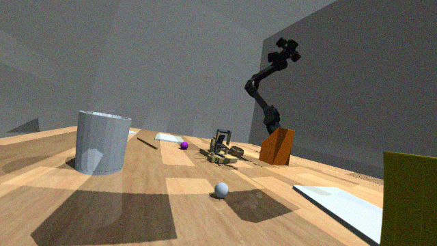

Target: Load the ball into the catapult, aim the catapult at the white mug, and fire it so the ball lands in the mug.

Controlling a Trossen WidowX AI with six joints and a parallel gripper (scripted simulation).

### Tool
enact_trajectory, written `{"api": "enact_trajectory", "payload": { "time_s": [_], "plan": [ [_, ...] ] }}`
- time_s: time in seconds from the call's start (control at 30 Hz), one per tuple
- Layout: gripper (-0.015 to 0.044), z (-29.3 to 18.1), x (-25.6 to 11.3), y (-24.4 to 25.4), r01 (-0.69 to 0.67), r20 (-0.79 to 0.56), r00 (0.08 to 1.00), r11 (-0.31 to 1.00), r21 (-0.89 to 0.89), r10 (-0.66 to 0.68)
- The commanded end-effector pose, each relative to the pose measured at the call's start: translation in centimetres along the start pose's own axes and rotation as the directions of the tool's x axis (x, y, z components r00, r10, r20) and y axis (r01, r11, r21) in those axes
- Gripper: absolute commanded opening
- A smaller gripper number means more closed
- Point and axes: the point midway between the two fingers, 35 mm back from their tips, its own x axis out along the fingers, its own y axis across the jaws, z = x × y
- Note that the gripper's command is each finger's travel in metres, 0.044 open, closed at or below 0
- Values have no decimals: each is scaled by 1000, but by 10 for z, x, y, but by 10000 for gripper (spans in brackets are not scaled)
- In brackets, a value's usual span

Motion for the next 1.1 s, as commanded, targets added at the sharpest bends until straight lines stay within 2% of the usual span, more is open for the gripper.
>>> {"api": "enact_trajectory", "payload": {
  "time_s": [0.0, 0.03, 0.43, 0.8, 1.07],
  "plan": [
    [426, 1, 0, 0, -1, 5, 1000, 1000, -1, 1],
    [440, 6, -1, 1, -2, 21, 1000, 1000, -6, 2],
    [440, 107, -45, 32, -5, 373, 927, 994, -112, 47],
    [440, 180, -107, 66, 45, 629, 770, 974, -223, 109],
    [440, 212, -146, 86, 76, 742, 654, 962, -264, 151]
  ]
}}
